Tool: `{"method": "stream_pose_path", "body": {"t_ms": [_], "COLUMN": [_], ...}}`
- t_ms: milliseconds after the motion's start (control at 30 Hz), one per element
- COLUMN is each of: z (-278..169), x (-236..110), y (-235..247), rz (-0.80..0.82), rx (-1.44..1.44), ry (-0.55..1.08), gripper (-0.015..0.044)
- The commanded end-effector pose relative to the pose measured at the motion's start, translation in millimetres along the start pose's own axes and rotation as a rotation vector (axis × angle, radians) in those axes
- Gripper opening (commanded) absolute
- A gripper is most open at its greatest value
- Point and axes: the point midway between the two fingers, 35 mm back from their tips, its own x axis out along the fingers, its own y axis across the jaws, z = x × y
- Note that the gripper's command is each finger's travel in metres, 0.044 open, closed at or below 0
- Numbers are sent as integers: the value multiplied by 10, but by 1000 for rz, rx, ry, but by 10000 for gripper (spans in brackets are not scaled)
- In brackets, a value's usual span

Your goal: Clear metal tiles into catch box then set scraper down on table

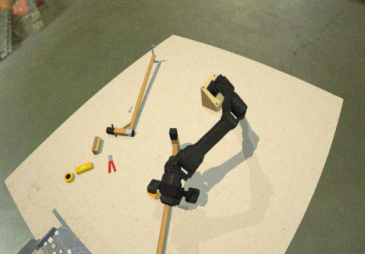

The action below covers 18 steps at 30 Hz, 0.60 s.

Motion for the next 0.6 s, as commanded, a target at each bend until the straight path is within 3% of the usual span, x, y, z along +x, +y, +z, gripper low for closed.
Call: {"method": "stream_pose_path", "body": {"t_ms": [0, 567], "z": [18, 42], "x": [-7, 8], "y": [-38, -203], "rz": [2, 1], "rx": [-3, -4], "ry": [-2, -2], "gripper": [0, 0]}}
